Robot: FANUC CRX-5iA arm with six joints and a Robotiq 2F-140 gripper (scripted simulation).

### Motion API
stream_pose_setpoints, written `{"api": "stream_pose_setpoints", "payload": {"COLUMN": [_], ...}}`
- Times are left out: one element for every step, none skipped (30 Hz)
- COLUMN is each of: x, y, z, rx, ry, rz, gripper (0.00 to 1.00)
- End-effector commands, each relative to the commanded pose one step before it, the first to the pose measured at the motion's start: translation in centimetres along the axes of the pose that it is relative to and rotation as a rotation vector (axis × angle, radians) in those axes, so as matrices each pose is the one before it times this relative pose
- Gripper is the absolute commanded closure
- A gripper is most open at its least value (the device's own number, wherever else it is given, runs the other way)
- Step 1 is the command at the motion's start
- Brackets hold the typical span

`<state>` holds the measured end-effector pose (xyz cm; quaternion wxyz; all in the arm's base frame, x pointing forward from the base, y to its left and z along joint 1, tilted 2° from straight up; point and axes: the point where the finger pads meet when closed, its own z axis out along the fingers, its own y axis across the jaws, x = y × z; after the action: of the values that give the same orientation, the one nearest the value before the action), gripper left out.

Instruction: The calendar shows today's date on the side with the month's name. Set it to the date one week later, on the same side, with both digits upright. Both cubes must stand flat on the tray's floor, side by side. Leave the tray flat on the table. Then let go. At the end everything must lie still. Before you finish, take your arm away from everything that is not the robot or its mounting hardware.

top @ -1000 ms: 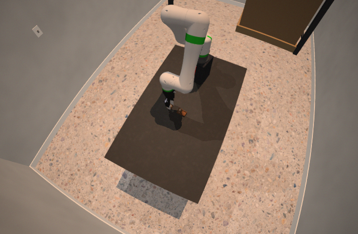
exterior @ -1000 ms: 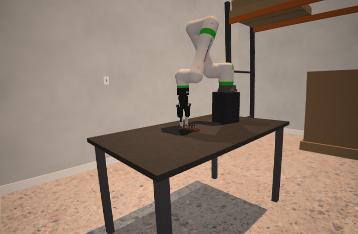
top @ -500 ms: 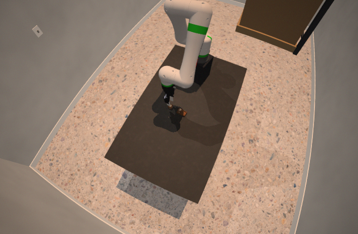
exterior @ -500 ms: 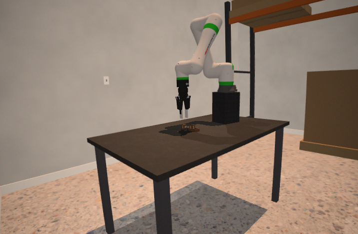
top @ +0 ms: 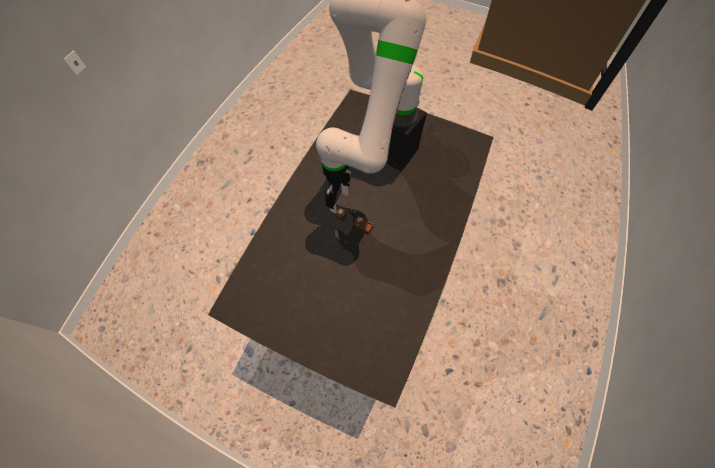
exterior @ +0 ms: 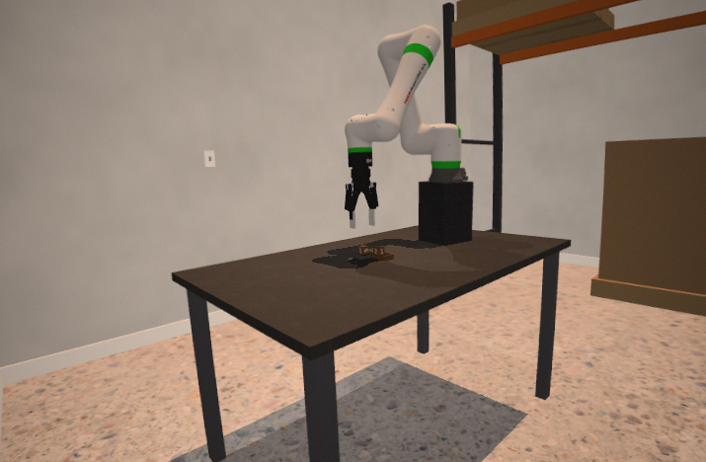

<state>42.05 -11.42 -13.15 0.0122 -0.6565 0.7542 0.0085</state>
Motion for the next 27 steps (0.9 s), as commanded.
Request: {"api": "stream_pose_setpoints", "payload": {"x": [0.007,0.000,0.000,0.000,0.000,0.000,0.000,0.000,0.000,0.000,0.000,0.000,0.000,0.000,-0.107,-0.604,-1.244,-1.743,-1.927,-1.739,0.000,-1.239,-0.601,0.000,0.000,-0.107,0.000], "y": [-0.018,0.000,0.000,0.000,0.000,0.000,0.000,0.000,0.000,0.000,0.000,0.000,0.000,0.000,-0.011,-0.058,-0.092,-0.069,0.005,0.078,0.000,0.099,0.061,0.000,0.000,0.012,0.000], "z": [-0.012,0.000,0.000,0.000,0.000,0.000,0.000,0.000,0.000,0.000,0.000,0.000,0.000,0.000,-0.002,-0.010,-0.021,-0.029,-0.032,-0.029,0.000,-0.021,-0.010,0.000,0.000,-0.002,0.000], "rx": [0.00033,0.00000,0.00000,0.00000,0.00000,0.00000,0.00000,0.00000,0.00000,0.00000,0.00000,0.00000,0.00000,0.00000,0.00000,0.00000,0.00000,0.00001,0.00002,0.00002,0.00000,0.00001,0.00001,0.00000,0.00000,0.00000,0.00000], "ry": [0.00014,0.00000,0.00000,0.00000,0.00000,0.00000,0.00000,0.00000,0.00000,0.00000,0.00000,0.00000,0.00000,0.00000,0.00001,0.00004,0.00006,0.00004,-0.00002,-0.00007,0.00000,-0.00008,-0.00005,0.00000,0.00000,-0.00001,0.00000], "rz": [0.00003,0.00000,0.00000,0.00000,0.00000,0.00000,0.00000,0.00000,0.00000,0.00000,0.00000,0.00000,0.00000,0.00000,0.00000,0.00002,0.00004,0.00005,0.00005,0.00005,0.00000,0.00004,0.00002,0.00000,0.00000,0.00000,0.00000], "gripper": [0.00,0.00,0.00,0.00,0.00,0.00,0.00,0.00,0.00,0.00,0.00,0.00,0.00,0.00,0.00,0.00,0.00,0.00,0.00,0.00,0.00,0.00,0.00,0.00,0.00,0.00,0.71]}}
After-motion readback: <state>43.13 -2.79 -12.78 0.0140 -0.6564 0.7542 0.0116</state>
